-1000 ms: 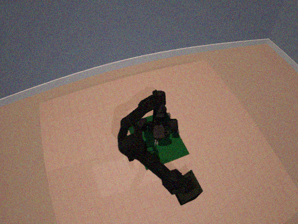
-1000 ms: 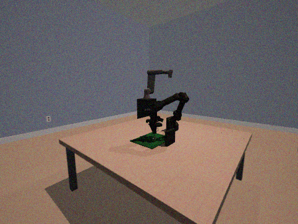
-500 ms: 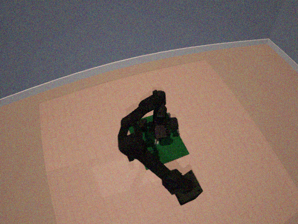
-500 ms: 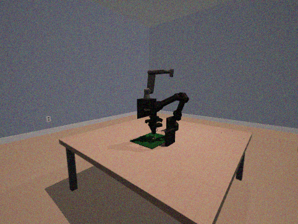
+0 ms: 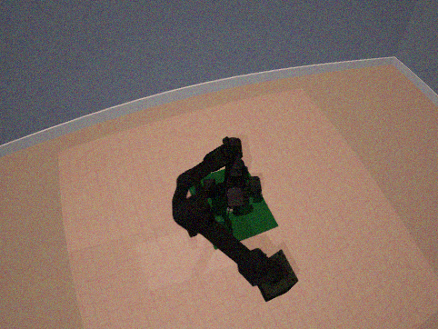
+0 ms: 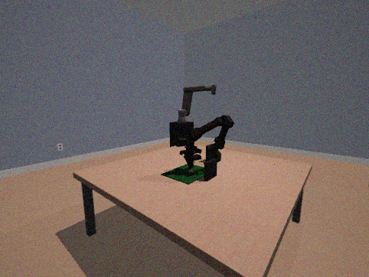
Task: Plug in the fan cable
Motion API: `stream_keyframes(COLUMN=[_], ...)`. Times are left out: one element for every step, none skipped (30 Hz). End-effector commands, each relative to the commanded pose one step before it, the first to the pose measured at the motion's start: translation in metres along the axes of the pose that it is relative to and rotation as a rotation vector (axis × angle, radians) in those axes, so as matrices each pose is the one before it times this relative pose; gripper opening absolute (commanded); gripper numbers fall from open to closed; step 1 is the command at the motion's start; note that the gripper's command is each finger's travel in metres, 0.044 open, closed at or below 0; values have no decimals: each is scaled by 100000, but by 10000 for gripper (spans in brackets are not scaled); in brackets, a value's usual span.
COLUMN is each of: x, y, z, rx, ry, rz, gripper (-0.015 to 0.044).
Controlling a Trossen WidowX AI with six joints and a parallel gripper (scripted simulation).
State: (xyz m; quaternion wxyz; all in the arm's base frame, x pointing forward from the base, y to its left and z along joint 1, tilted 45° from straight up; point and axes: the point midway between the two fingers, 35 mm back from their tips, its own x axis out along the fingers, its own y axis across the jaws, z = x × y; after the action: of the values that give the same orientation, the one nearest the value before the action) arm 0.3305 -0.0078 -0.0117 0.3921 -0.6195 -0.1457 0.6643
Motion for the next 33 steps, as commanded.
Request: stream_keyframes(x=[-5,0,0,0,4,8,12,15,18,20,22,25,24,26,25,25,25,26,26,26,26,25,25,25,25,26,26,26,26,26,26,24,23], y=[-170,0,0,0,0,0,0,0,0,0,0,0,3,2,2,5,4,3,4,3,2,3,2,2,2,1,1,1,0,0,0,0,0], z=[-64,0,0,0,0,0,0,-1,-1,-2,-2,-2,-1,-1,-1,2,1,1,2,2,2,3,2,2,3,2,2,2,2,1,1,1,1], rx=[1139,0,0,0,0,0,0,-3,-4,-13,-14,-14,-18,-18,-14,-11,-8,-6,-4,-3,-3,2,1,1,5,4,3,7,6,4,9,7,7], ry=[252,0,0,0,0,0,0,0,0,0,0,0,0,0,0,0,0,0,0,0,0,0,0,0,0,0,0,0,0,0,0,0,0], rz=[-345,0,0,0,0,0,-1,-1,-1,-1,-1,-1,-1,-1,-1,-1,-1,-1,-1,-1,-1,-1,-1,-1,-1,-1,-1,-1,-1,-1,-1,-1,-1], gripper=[0,0,0,0,0,0,0,0,0,0,0,0,0,0,0,0,0,0,0,0,0,0,0,0,0,0,0,0,0,0,0,0,0])
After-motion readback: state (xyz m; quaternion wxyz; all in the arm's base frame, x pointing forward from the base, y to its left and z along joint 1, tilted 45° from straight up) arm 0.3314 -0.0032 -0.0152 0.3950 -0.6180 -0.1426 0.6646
